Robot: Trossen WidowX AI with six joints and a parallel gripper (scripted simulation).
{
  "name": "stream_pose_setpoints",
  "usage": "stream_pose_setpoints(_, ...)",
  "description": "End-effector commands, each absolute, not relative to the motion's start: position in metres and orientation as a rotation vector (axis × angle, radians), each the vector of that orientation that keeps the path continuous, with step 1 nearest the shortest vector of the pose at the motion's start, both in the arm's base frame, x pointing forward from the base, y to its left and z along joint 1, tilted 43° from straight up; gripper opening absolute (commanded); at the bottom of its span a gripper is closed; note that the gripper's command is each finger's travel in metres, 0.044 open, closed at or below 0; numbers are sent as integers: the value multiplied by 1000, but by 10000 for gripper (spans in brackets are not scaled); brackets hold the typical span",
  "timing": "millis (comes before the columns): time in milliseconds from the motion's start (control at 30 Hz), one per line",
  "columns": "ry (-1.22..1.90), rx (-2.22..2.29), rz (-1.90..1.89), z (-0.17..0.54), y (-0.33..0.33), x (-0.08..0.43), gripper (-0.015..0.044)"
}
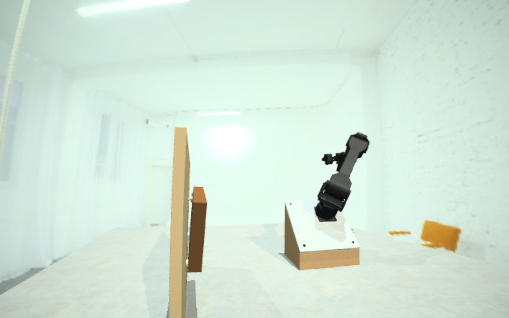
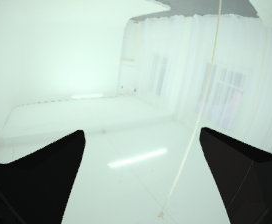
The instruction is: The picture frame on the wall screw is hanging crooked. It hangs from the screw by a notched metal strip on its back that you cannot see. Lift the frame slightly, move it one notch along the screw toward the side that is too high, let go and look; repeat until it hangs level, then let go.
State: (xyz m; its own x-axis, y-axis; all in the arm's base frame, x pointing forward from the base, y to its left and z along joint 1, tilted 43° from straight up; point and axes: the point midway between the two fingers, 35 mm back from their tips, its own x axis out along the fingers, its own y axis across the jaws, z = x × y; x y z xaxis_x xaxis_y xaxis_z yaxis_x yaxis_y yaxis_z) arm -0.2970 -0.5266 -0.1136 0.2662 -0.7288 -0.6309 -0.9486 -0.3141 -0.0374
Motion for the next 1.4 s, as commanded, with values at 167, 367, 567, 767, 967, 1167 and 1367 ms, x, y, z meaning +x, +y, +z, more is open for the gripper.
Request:
stream_pose_setpoints(167, 1462, -2236, 858, -77, -563, -233, 260)
stream_pose_setpoints(367, 1402, -2344, 985, -40, -590, -159, 260)
stream_pose_setpoints(567, 1330, -2476, 1122, 5, -604, -65, 260)
stream_pose_setpoints(767, 1264, -2617, 1242, 49, -597, 26, 260)
stream_pose_setpoints(967, 1198, -2770, 1345, 93, -571, 114, 260)
stream_pose_setpoints(1167, 1125, -2922, 1417, 132, -526, 196, 260)
stream_pose_setpoints(1367, 1058, -3089, 1467, 170, -463, 266, 260)
